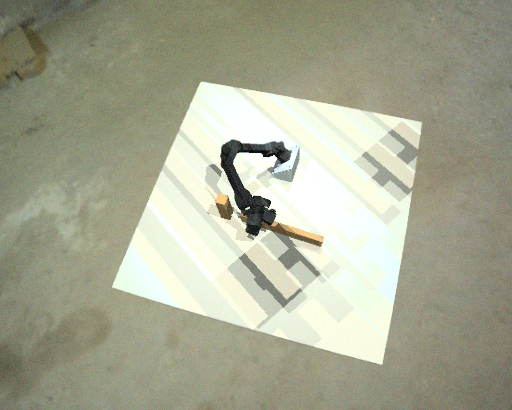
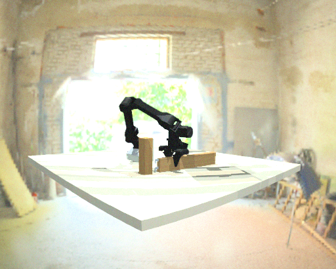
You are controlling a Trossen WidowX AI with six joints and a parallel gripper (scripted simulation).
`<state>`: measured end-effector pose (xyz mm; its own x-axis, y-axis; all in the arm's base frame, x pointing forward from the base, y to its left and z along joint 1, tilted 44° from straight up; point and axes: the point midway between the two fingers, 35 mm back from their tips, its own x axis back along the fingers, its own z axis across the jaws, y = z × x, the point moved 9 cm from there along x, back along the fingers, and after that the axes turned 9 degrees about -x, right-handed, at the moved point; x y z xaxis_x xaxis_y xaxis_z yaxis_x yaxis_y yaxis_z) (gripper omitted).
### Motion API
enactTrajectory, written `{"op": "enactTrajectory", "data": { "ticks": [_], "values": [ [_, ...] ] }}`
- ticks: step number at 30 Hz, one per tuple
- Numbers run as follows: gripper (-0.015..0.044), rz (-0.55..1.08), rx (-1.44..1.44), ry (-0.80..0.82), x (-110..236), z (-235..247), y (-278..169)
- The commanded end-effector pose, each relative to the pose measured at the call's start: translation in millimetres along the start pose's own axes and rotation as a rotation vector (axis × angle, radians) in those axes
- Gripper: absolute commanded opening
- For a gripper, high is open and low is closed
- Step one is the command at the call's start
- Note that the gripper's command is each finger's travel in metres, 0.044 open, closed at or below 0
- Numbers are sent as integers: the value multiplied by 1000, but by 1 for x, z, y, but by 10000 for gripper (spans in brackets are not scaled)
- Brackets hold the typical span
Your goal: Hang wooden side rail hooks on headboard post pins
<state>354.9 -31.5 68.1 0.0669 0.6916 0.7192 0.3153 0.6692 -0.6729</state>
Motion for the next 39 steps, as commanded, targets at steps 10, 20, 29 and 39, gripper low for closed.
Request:
{"op": "enactTrajectory", "data": {
  "ticks": [10, 20, 29, 39],
  "values": [
    [0, 4, 6, 0, -1, 1, 0],
    [0, 4, 37, 0, 0, 4, -1],
    [0, 4, 94, 0, 0, 11, -2],
    [0, 1, 67, -4, 0, 9, -3]
  ]
}}
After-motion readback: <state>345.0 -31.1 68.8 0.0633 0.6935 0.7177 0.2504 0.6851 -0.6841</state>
